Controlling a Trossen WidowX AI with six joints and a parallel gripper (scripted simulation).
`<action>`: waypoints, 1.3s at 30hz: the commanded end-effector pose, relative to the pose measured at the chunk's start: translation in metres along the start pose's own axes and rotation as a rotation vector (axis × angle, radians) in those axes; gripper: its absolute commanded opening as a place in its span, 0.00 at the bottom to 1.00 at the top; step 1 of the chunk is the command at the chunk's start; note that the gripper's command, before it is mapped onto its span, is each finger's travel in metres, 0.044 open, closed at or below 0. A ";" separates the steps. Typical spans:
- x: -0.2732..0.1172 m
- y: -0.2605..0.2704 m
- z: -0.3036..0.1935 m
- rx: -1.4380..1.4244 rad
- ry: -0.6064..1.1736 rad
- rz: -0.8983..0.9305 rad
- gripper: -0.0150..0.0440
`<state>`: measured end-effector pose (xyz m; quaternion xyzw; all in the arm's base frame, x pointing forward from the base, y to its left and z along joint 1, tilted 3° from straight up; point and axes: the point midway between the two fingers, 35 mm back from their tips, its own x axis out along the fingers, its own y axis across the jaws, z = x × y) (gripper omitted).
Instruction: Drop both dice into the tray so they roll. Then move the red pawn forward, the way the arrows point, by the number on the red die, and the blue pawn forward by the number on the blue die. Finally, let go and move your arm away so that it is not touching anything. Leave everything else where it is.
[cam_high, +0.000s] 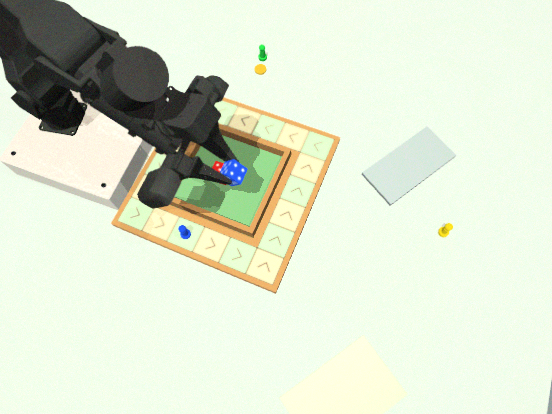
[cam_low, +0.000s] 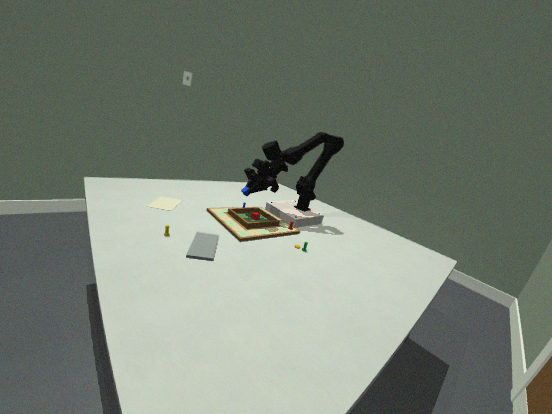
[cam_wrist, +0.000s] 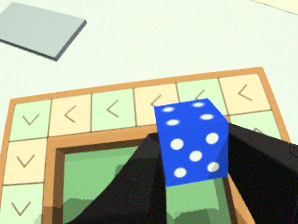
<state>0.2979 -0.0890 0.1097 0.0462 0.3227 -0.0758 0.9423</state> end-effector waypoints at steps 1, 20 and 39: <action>0.000 0.000 0.000 0.003 0.000 -0.004 0.25; -0.026 0.000 0.031 -0.008 0.001 0.008 0.88; 0.017 -0.001 0.015 -0.008 0.811 0.004 1.00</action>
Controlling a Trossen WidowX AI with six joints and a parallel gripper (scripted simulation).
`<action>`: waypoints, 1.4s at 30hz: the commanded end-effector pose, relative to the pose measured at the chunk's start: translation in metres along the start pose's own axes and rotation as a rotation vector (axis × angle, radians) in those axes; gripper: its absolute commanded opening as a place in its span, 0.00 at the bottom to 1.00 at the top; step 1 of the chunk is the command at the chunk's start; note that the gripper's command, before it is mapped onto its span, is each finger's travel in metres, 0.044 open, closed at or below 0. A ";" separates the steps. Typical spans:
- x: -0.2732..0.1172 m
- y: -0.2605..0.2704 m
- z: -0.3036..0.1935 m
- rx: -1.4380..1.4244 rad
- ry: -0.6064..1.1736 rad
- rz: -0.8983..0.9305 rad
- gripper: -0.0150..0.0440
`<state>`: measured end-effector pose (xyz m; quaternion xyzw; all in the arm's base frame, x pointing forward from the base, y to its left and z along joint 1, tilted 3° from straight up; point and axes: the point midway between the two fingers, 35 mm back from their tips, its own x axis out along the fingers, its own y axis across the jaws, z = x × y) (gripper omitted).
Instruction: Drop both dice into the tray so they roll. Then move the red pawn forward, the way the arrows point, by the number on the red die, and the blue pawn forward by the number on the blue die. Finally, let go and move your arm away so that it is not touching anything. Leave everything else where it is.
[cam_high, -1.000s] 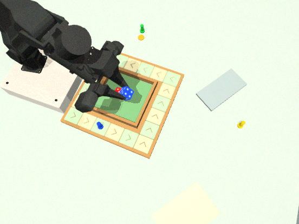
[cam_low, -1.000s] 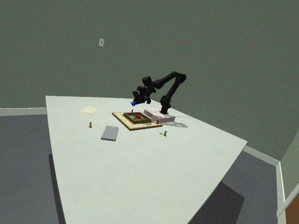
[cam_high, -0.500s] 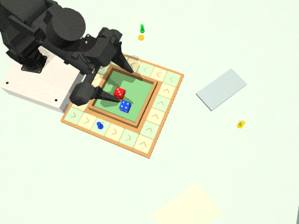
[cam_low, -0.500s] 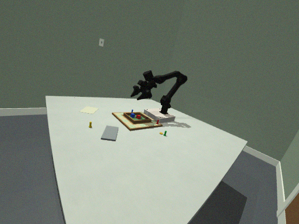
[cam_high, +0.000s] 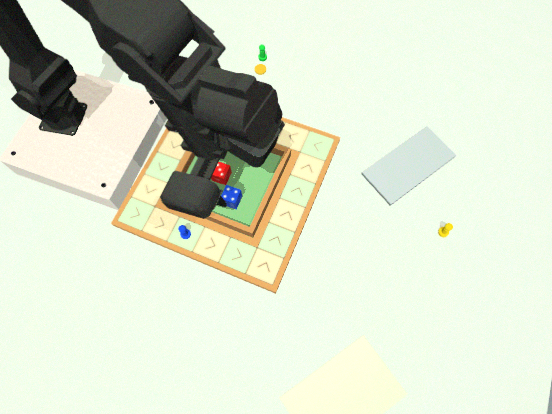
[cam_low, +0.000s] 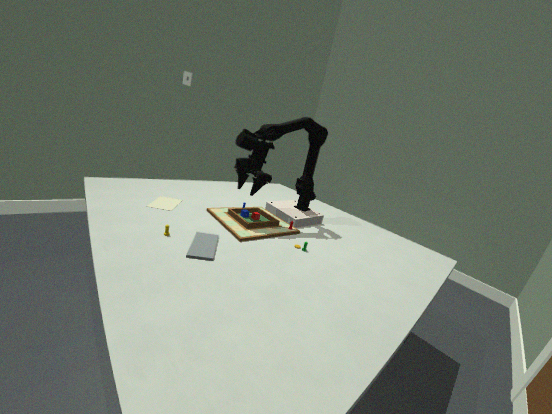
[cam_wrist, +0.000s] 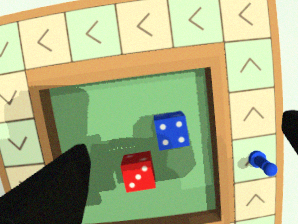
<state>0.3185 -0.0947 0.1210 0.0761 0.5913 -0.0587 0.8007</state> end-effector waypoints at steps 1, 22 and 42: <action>0.011 0.001 -0.002 -0.025 0.223 -0.012 1.00; 0.008 0.151 -0.148 -0.416 0.241 0.054 0.59; 0.036 0.155 -0.153 -0.415 0.241 0.054 0.59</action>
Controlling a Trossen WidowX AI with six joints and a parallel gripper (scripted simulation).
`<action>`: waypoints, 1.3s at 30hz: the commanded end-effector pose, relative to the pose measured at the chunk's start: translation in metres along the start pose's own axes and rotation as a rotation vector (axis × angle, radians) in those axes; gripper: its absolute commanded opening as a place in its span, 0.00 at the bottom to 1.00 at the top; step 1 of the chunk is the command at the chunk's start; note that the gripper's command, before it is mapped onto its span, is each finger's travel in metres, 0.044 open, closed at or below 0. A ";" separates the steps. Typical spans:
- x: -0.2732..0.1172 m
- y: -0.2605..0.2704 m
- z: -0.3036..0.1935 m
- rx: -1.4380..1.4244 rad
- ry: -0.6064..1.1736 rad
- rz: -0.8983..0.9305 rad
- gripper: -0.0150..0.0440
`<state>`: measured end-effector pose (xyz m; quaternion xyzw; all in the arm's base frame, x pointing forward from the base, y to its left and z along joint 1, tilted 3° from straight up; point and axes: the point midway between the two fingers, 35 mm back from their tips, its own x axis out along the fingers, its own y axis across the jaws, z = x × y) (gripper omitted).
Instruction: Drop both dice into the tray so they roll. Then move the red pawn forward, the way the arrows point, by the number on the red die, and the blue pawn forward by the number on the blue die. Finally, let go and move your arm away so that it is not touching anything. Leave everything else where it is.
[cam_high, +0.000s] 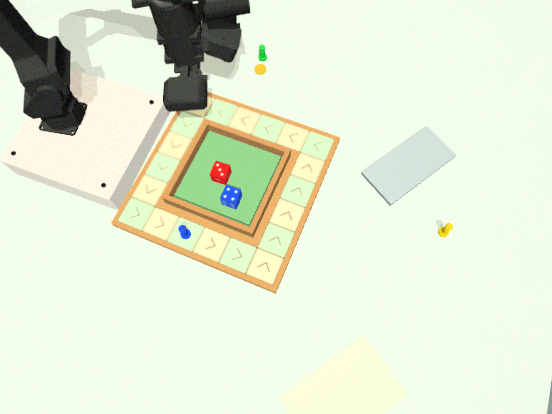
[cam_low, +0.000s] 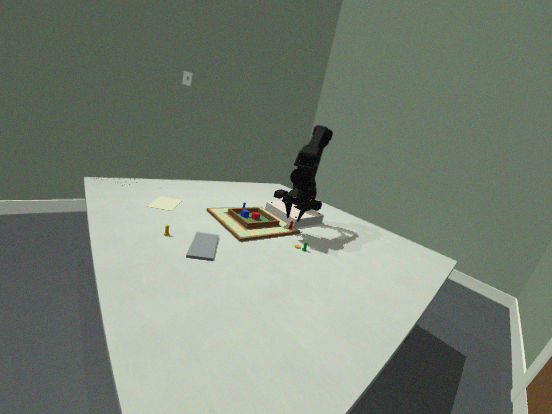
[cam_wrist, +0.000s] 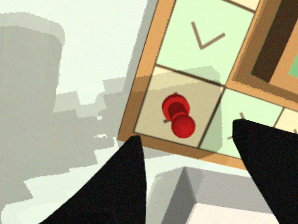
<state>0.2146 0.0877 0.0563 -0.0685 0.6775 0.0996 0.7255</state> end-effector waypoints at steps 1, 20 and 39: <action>0.007 -0.001 -0.001 0.007 0.006 -0.005 0.59; 0.033 -0.001 -0.002 0.007 0.006 -0.005 0.55; 0.014 -0.001 0.002 0.007 0.005 -0.005 0.25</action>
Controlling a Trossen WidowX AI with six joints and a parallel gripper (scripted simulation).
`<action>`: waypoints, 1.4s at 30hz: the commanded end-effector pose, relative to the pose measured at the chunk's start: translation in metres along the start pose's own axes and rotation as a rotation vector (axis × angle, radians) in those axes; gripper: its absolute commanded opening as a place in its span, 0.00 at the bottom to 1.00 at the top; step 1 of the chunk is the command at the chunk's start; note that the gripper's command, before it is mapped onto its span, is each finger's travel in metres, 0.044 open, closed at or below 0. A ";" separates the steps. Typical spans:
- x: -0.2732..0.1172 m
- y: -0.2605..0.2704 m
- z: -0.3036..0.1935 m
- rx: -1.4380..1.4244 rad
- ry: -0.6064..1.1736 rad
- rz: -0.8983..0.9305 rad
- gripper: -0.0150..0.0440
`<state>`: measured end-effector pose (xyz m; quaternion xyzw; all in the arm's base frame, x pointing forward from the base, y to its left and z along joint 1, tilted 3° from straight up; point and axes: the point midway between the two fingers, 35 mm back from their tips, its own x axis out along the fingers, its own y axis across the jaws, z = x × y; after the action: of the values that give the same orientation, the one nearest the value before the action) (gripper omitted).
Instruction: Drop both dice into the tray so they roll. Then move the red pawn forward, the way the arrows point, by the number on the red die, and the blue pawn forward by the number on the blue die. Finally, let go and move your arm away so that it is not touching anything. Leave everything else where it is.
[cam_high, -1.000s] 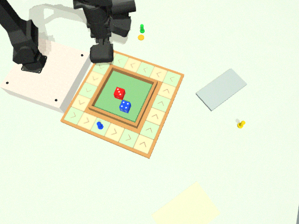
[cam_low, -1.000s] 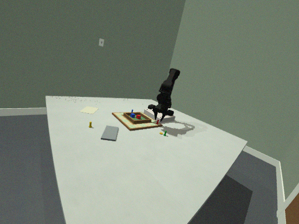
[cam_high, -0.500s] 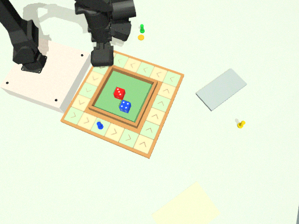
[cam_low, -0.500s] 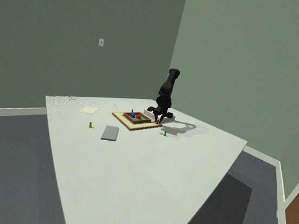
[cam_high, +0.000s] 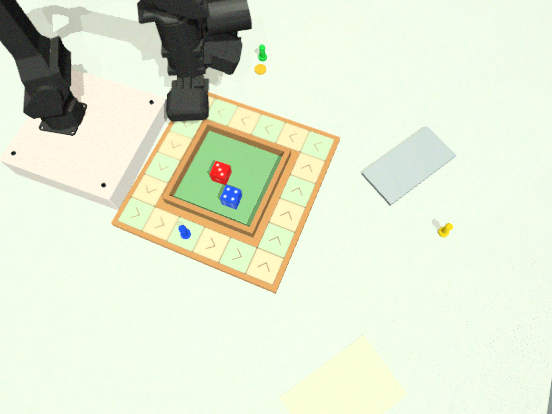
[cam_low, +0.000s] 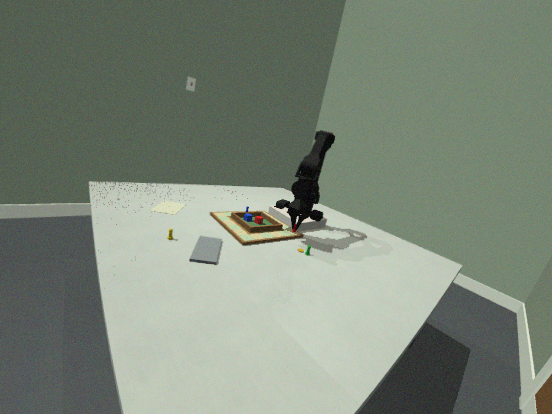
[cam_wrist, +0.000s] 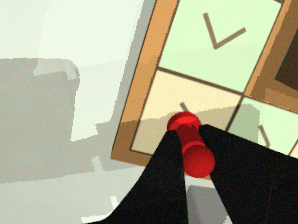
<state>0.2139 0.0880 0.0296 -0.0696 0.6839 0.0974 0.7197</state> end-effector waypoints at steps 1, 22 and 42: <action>-0.018 0.000 0.005 0.005 -0.012 -0.002 0.25; -0.120 -0.005 -0.005 0.005 -0.012 -0.003 0.25; -0.081 -0.074 -0.022 0.005 -0.008 -0.012 0.25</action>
<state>0.2081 0.0160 0.1128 -0.0707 0.6808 0.0886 0.7236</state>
